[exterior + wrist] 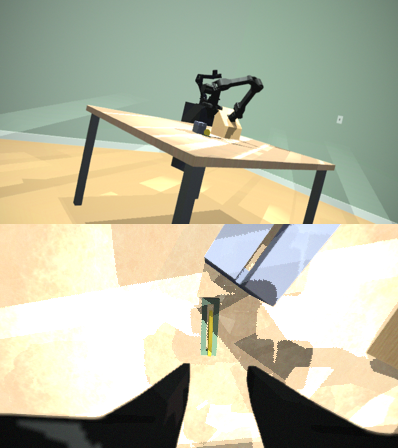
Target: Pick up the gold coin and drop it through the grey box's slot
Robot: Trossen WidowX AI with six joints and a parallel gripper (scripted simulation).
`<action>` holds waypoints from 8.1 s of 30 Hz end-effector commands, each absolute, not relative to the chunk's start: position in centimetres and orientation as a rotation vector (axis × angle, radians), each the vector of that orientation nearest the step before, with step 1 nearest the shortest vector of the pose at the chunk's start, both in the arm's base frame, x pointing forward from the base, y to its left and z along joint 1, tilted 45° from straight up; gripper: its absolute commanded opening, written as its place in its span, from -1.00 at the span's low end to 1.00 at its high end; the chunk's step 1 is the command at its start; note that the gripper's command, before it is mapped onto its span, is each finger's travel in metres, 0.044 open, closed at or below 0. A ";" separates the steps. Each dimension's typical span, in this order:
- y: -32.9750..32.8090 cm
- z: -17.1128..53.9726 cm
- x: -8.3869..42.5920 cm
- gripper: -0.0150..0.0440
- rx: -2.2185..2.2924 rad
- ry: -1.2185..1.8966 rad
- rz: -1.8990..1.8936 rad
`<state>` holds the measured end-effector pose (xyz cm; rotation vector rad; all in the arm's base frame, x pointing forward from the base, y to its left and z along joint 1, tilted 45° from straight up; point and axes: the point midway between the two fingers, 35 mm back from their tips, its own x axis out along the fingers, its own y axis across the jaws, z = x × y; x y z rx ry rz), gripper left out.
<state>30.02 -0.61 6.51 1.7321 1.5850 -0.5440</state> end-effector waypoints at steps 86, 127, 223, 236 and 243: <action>3.6 2.7 31.4 -0.49 1.741 1.591 -0.533; 0.1 5.8 30.2 -0.49 2.145 1.534 -1.062; -5.3 -1.4 27.9 -0.49 2.150 1.534 -1.063; -4.8 -1.9 28.0 -0.49 2.150 1.534 -1.063; -4.9 -1.9 28.1 -0.14 2.143 1.533 -1.061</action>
